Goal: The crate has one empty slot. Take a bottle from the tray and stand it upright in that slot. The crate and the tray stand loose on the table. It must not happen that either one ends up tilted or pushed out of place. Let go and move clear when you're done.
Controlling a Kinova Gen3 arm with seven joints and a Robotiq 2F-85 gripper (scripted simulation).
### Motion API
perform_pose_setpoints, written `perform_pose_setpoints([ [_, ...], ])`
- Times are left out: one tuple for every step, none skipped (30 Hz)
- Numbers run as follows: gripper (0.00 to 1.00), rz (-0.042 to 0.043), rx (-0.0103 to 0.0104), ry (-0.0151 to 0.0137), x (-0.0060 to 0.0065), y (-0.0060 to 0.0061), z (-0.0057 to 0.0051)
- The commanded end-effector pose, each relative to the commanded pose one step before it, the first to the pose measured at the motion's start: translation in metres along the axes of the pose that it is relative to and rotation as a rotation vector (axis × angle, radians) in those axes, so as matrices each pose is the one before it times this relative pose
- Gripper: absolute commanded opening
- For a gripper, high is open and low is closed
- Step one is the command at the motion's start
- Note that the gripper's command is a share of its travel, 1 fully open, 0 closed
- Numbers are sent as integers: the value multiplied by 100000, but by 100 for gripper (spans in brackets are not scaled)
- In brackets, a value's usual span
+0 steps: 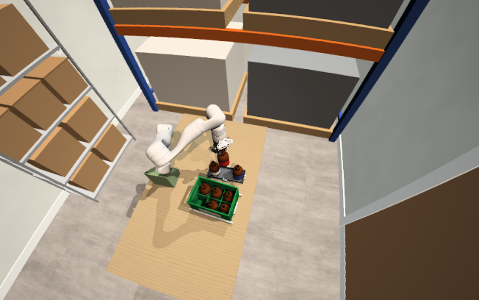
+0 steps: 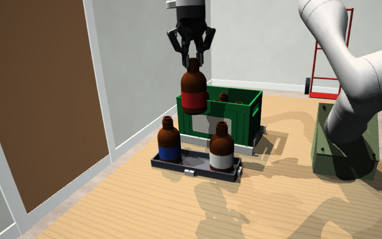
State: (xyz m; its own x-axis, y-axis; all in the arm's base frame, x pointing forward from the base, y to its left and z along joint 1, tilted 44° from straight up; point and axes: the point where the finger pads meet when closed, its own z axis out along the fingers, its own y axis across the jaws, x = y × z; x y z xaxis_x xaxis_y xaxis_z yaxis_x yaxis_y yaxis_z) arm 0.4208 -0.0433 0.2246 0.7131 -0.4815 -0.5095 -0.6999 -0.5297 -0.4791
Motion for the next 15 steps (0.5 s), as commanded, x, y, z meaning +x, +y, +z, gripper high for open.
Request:
perform_pose_setpoints([
  [0, 171, 204, 100, 84, 160, -85],
  [0, 0, 0, 0, 0, 0, 0],
  [0, 0, 0, 0, 0, 0, 0],
  [0, 0, 0, 0, 25, 59, 0],
  [0, 0, 0, 0, 27, 64, 0],
  [0, 0, 0, 0, 29, 68, 0],
  [0, 0, 0, 0, 30, 72, 0],
  [0, 0, 0, 0, 32, 76, 0],
  [0, 0, 0, 0, 34, 81, 0],
  [0, 0, 0, 0, 36, 85, 0],
  [0, 0, 0, 0, 38, 90, 0],
  [0, 0, 0, 0, 40, 95, 0],
  [0, 0, 0, 0, 41, 99, 0],
  [0, 0, 0, 0, 44, 104, 0],
  [0, 0, 0, 0, 46, 109, 0],
])
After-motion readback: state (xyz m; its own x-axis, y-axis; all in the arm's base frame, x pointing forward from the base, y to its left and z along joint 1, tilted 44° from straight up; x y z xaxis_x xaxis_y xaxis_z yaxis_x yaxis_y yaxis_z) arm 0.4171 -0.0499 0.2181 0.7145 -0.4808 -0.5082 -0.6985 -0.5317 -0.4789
